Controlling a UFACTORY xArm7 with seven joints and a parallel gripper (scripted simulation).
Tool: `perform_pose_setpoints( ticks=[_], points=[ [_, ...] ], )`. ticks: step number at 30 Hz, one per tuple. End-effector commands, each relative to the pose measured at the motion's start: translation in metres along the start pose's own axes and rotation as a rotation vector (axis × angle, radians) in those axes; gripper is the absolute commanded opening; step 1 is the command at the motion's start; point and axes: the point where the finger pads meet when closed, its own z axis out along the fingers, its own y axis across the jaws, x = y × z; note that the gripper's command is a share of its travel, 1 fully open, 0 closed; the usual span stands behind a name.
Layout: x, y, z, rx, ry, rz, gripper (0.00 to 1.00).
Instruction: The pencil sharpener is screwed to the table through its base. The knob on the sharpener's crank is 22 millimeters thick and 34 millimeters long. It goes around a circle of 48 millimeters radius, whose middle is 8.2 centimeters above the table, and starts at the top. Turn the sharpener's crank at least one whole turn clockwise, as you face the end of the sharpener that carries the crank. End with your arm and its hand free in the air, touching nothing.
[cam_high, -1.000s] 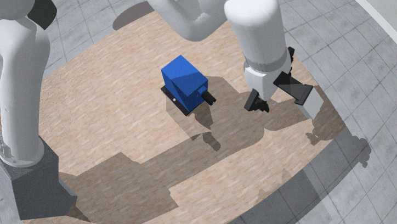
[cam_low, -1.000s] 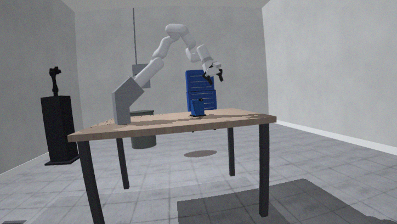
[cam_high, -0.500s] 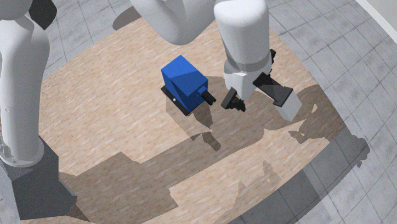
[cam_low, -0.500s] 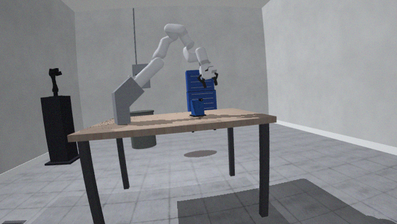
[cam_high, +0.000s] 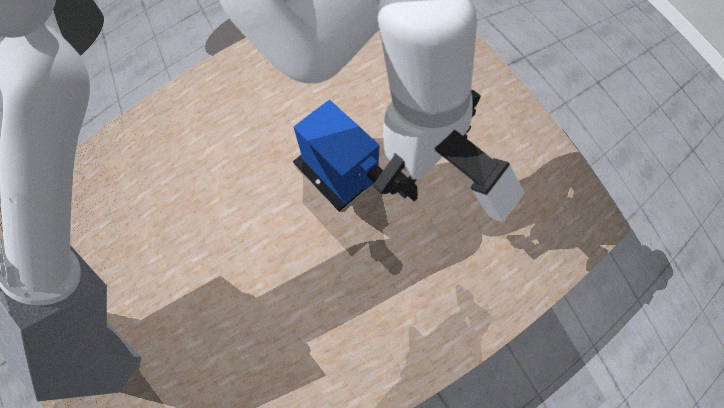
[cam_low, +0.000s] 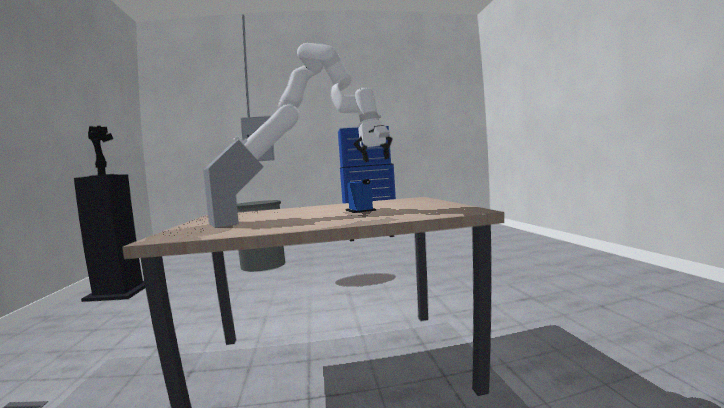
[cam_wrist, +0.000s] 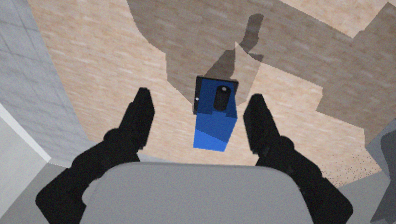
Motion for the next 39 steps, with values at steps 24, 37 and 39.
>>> perform_pose_setpoints(
  ticks=[24, 37, 39],
  points=[
    [-0.040, 0.030, -0.001, -0.092, -0.091, 0.028, 0.00],
    [-0.040, 0.030, -0.001, -0.092, -0.091, 0.028, 0.00],
    [-0.040, 0.030, -0.001, -0.092, -0.091, 0.028, 0.00]
  ],
)
